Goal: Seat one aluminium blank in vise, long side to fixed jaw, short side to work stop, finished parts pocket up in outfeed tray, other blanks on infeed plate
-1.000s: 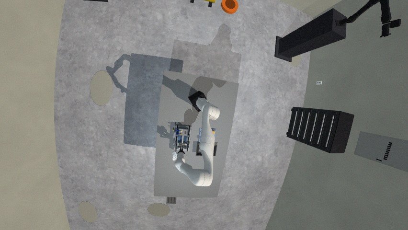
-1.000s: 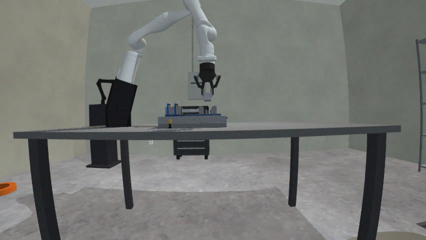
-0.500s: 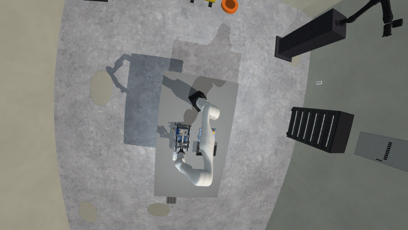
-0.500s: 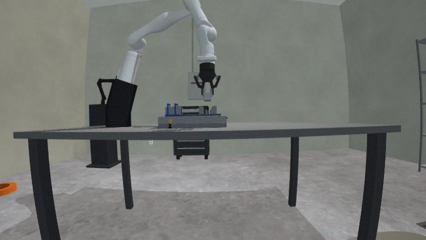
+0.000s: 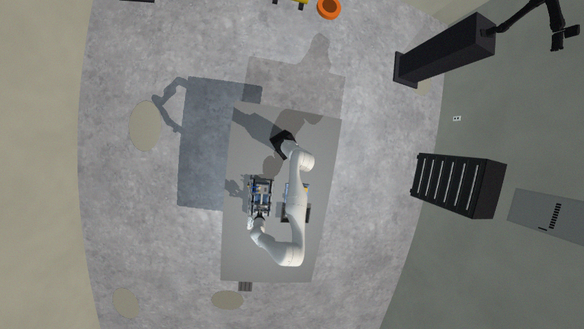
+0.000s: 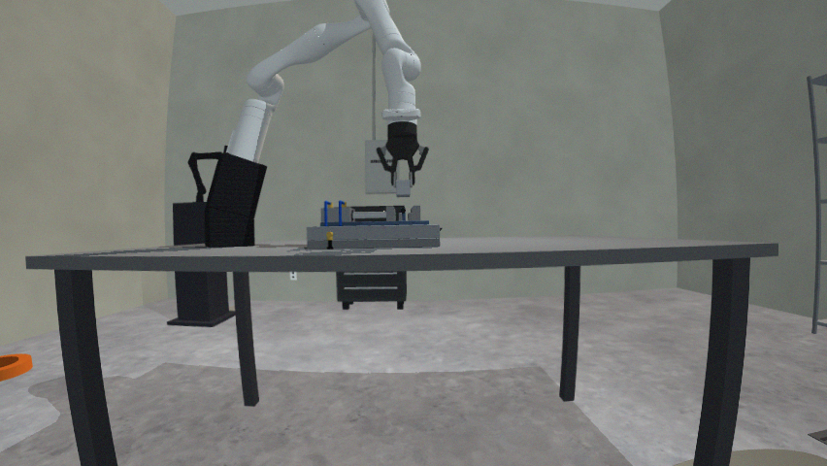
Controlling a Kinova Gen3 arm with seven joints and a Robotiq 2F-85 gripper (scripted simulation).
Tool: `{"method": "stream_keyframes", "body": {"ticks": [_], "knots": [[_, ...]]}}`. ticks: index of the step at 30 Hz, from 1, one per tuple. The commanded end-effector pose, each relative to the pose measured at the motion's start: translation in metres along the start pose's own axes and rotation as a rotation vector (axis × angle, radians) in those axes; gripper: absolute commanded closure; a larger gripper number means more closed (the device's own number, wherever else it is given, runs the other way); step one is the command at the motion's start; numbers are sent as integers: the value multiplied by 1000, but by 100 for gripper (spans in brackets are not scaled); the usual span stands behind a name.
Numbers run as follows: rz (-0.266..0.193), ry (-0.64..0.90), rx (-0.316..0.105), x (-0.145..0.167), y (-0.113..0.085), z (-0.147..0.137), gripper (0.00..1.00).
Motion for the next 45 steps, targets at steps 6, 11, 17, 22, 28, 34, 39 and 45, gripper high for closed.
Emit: {"method": "stream_keyframes", "body": {"ticks": [6, 11, 17, 22, 28, 34, 39, 45], "knots": [[1, 0, -1, 0, 2, 0, 100], [1, 0, -1, -1, 4, 0, 100], [1, 0, -1, -1, 8, -1, 100], [1, 0, -1, -1, 12, -1, 100], [1, 0, -1, -1, 15, -1, 100], [1, 0, -1, -1, 18, -1, 100], [1, 0, -1, -1, 20, -1, 100], [1, 0, -1, -1, 21, -1, 100]]}}
Point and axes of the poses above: the point where the finger pads meet when closed, its own y axis out along the fingers, its own z axis across the jaws, x = y × z, the point moved 5 cm from there along -y, back along the fingers, and after that the axes turned 10 degrees about -y, right-handed, at the moved point
